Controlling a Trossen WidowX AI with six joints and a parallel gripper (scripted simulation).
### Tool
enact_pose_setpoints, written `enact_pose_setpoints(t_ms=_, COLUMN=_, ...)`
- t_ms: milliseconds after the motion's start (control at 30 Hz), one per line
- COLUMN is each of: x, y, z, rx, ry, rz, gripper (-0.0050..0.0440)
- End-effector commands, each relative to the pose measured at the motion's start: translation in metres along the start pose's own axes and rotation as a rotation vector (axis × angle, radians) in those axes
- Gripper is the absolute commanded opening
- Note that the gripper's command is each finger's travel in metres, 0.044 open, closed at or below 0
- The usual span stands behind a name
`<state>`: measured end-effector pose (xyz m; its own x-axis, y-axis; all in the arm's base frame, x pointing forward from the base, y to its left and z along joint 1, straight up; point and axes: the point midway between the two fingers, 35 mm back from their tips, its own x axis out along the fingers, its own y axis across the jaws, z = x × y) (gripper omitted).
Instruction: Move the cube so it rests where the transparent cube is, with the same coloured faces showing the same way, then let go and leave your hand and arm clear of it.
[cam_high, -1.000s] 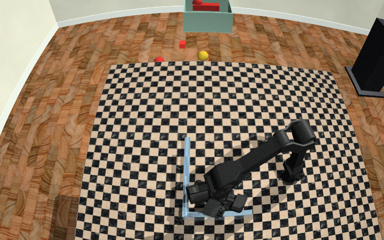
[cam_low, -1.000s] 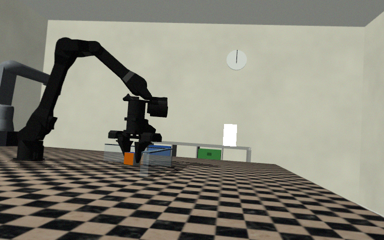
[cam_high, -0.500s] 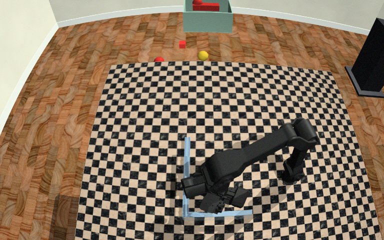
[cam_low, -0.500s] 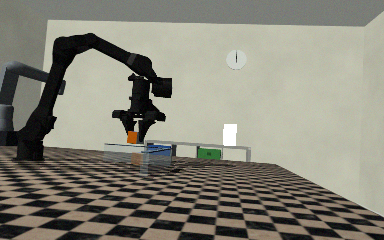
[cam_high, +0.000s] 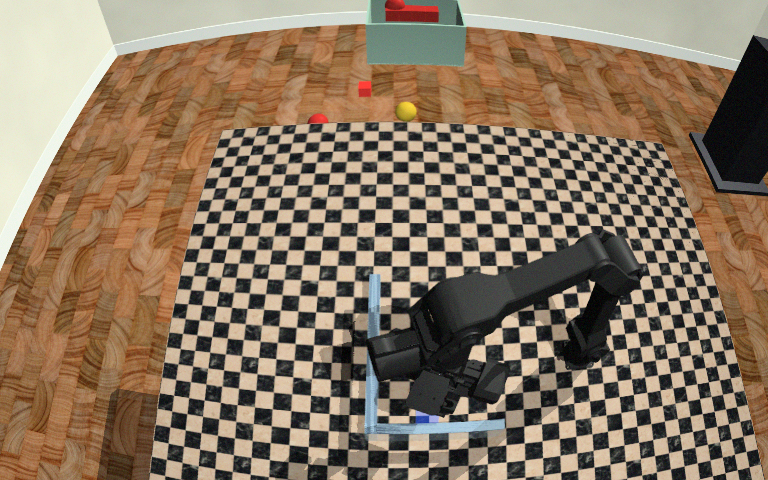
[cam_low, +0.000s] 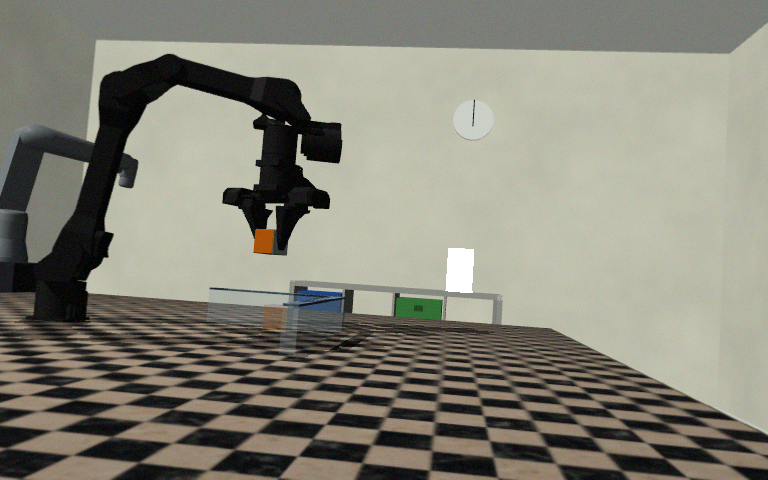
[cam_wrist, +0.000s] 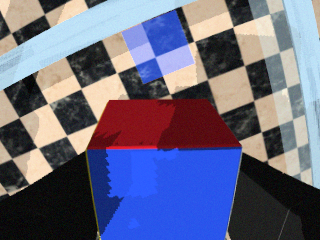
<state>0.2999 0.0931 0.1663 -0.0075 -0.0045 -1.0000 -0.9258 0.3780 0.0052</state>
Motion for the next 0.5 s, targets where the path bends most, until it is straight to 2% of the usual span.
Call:
enact_pose_setpoints(t_ms=0, x=-0.005, y=-0.002, z=0.005, rx=-0.058, ry=-0.024, rz=-0.027, gripper=0.0000)
enact_pose_setpoints(t_ms=67, x=-0.005, y=-0.002, z=0.005, rx=-0.058, ry=-0.024, rz=-0.027, gripper=0.0000)
enact_pose_setpoints(t_ms=333, x=0.024, y=-0.006, z=0.023, rx=-0.320, ry=-0.022, rz=-0.030, gripper=0.0000)
enact_pose_setpoints(t_ms=467, x=0.031, y=-0.006, z=0.027, rx=-0.385, ry=-0.021, rz=-0.031, gripper=0.0000)
